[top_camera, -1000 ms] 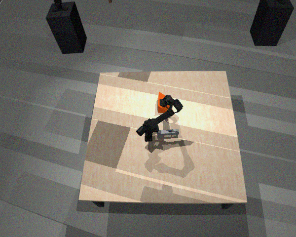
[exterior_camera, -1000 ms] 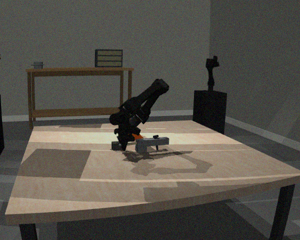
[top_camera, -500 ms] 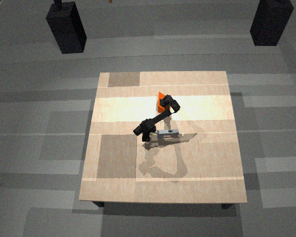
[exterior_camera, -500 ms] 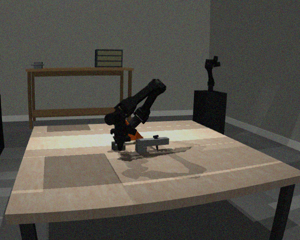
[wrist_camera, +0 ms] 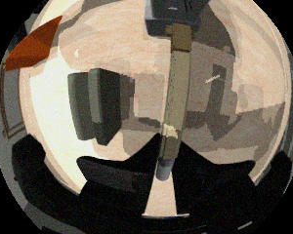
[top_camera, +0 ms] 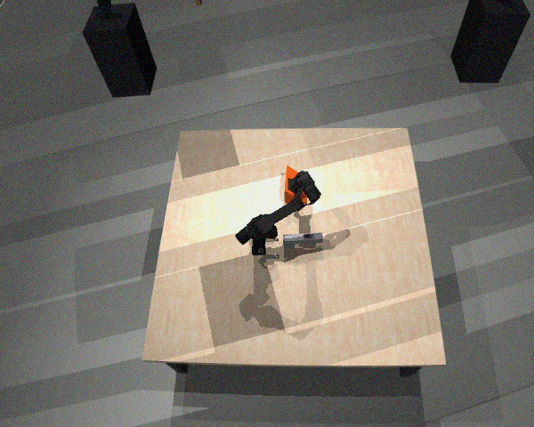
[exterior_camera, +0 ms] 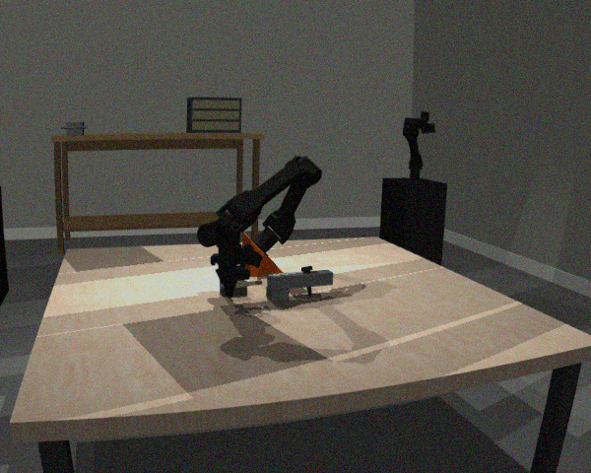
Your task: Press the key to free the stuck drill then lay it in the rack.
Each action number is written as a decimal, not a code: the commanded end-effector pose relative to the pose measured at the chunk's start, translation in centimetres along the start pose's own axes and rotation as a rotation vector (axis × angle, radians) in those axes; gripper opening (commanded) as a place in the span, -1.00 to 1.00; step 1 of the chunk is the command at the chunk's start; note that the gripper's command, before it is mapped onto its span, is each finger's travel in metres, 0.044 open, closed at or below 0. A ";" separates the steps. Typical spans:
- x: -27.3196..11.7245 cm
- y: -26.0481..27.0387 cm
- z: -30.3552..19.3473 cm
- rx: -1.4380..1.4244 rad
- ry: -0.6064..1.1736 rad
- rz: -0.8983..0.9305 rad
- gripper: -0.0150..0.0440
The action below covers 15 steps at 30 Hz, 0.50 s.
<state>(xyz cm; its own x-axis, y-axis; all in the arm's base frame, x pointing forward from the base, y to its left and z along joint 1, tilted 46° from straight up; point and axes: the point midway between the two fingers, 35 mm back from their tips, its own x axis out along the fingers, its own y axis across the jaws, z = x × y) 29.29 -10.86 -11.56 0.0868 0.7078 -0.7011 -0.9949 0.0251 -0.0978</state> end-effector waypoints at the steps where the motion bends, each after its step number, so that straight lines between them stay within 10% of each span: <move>1: -0.1 -0.1 -0.6 -0.007 0.005 0.000 -0.49; 15: -0.9 0.0 -0.4 -0.007 0.005 0.000 -0.49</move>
<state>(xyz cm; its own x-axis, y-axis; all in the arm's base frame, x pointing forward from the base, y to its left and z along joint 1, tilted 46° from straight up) 29.25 -11.62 -11.41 0.0884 0.7066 -0.7021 -0.9947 0.0257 -0.0994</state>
